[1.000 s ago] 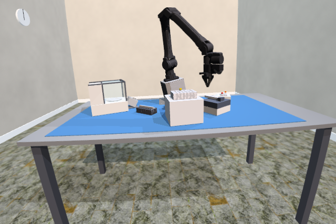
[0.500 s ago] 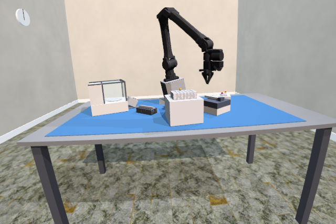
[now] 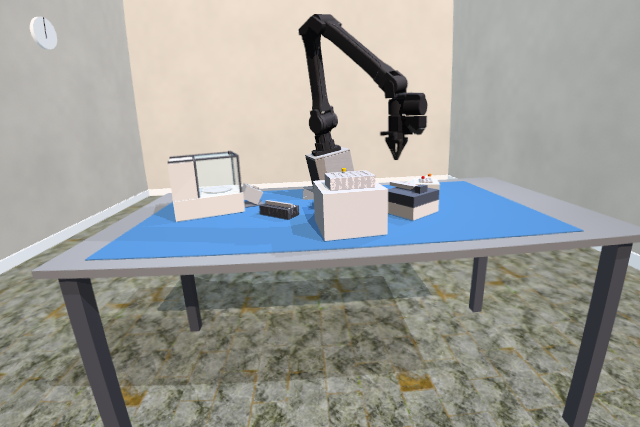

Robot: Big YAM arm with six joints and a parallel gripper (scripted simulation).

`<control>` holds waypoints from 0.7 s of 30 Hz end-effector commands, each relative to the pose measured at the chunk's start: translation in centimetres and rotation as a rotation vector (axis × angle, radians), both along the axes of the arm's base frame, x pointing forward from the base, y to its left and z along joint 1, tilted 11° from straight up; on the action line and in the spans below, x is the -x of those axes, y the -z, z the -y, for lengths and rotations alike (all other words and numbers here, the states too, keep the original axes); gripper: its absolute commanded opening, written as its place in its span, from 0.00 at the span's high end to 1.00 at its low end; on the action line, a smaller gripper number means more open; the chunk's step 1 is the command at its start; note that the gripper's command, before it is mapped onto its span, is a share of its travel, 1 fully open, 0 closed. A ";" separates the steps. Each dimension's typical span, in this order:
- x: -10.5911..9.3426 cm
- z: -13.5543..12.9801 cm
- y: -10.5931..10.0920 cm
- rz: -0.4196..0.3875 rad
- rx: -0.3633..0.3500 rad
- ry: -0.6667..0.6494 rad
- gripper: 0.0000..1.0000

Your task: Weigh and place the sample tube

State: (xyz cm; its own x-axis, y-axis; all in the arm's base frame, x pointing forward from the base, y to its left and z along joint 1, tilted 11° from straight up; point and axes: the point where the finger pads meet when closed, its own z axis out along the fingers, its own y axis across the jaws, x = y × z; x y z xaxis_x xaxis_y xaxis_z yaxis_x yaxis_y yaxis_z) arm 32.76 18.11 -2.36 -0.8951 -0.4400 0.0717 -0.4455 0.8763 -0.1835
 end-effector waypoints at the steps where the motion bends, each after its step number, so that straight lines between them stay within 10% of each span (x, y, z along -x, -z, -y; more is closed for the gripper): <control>1: -1.8 -1.5 -1.0 0.025 -0.017 -0.004 1.00; 21: -2.1 -1.6 -1.3 0.038 -0.026 -0.004 1.00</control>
